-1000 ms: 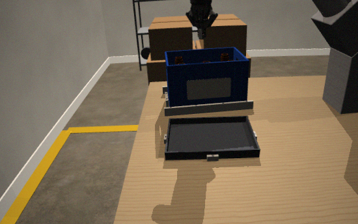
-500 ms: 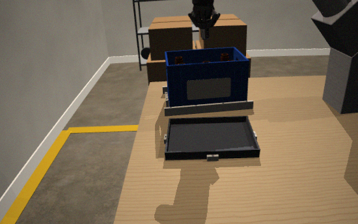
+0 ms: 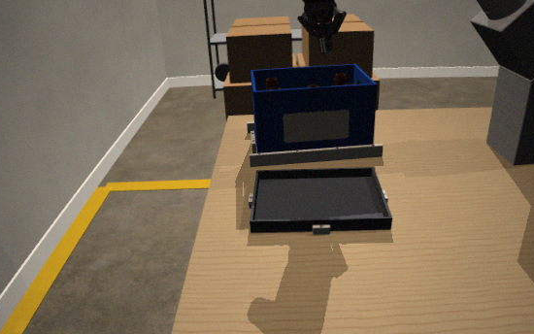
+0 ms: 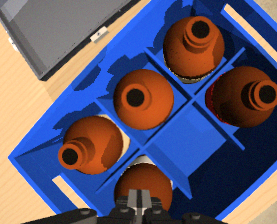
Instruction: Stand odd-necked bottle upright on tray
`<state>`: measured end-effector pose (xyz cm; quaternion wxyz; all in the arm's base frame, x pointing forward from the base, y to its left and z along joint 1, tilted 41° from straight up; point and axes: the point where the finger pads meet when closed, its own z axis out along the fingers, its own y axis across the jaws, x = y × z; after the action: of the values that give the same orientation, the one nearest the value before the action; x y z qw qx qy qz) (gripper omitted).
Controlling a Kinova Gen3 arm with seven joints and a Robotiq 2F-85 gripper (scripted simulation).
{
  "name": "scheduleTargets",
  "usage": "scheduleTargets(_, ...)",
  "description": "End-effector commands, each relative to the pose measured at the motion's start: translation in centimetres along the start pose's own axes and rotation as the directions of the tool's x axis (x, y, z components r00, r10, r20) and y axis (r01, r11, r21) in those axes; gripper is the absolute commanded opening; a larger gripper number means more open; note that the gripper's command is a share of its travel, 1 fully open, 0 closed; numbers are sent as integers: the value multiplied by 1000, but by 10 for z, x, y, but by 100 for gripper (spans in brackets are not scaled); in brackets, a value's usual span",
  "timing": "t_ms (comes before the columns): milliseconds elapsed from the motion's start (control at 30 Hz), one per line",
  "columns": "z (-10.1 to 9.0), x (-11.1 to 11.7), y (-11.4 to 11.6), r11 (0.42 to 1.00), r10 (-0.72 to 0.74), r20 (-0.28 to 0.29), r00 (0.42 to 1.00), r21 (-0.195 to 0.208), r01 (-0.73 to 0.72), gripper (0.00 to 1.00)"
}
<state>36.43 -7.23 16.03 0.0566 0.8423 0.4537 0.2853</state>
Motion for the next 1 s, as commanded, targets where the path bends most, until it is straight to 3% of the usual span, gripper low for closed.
scheduleTargets(0, 1, -1, -8, 1000, 0, 12, 1000, 22, -1, 0)
scheduleTargets(500, 2, -22, -44, 995, 8, 116, 993, 99, -20, 0)
scheduleTargets(733, 2, -29, -49, 995, 4, 153, 988, 99, -19, 0)
scheduleTargets(967, 2, -31, -47, 998, -5, 183, 983, 70, -7, 0)
